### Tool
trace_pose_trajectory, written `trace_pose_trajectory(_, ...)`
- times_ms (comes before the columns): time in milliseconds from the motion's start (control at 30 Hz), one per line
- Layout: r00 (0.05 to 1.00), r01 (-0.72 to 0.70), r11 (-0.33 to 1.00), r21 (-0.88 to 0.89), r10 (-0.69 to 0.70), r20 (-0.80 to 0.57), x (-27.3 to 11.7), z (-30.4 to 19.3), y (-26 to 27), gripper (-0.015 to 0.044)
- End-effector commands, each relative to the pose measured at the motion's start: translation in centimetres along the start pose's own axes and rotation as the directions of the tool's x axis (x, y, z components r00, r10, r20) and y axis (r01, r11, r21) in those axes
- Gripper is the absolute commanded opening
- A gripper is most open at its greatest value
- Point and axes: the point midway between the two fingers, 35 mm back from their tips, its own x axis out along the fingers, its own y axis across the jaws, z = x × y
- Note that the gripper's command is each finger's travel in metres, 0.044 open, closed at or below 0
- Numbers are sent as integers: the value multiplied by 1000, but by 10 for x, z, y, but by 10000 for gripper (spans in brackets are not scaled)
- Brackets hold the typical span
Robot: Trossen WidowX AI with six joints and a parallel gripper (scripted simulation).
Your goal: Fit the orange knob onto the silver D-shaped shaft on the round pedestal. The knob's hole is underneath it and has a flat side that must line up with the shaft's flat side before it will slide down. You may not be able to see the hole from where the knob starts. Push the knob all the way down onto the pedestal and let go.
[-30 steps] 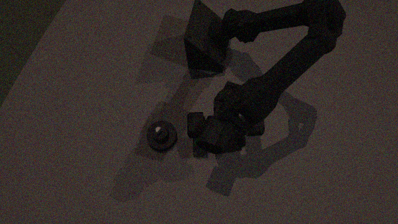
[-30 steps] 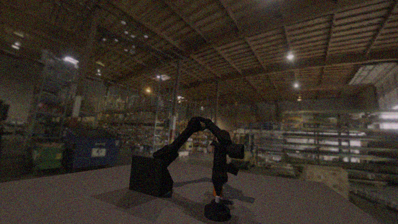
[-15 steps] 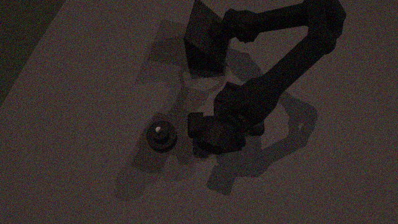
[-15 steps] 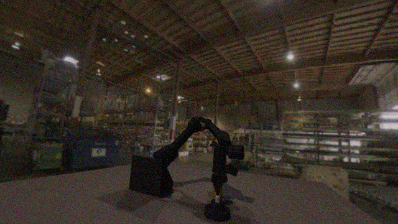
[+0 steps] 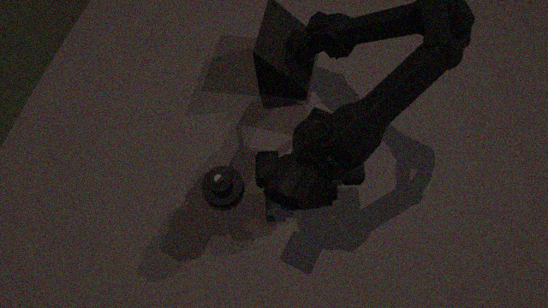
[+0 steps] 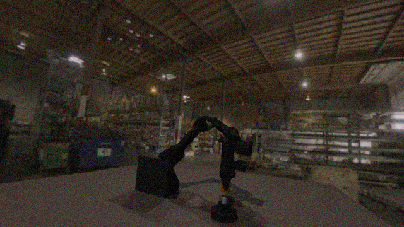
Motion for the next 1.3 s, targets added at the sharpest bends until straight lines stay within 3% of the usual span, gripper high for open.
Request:
trace_pose_trajectory(0, 1000, 7, 1000, -1, -7, 0, -14, 2, -2, 0)
trace_pose_trajectory(1033, 1000, 1, 1000, -1, -1, -1, -112, 7, -5, 0)
trace_pose_trajectory(1267, 1000, 0, 1000, -2, 0, -1, -115, 8, -13, 0)
